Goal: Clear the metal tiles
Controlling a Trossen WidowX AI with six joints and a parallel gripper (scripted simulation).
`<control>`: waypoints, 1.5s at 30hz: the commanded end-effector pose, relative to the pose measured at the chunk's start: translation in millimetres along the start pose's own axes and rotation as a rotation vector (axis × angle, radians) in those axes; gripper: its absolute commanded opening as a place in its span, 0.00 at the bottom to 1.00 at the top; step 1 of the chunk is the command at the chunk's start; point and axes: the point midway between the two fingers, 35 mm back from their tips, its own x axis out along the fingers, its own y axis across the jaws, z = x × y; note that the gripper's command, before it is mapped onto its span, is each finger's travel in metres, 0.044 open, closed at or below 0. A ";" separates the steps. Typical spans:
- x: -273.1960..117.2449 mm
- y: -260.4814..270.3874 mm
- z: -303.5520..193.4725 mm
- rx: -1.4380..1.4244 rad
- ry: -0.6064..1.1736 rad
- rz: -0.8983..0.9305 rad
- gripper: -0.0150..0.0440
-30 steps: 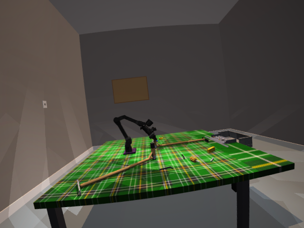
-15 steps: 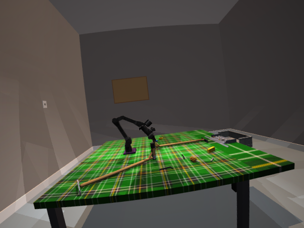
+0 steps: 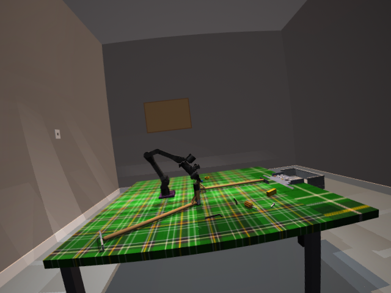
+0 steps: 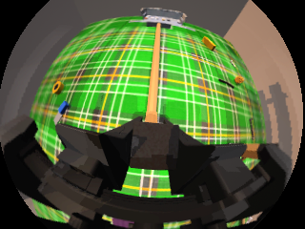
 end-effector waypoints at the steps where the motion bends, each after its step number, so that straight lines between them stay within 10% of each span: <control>1: -0.6 -7.7 0.3 0.004 -0.002 -0.005 0.25; 45: 0.7 -47.7 6.6 0.009 -0.007 -0.014 0.25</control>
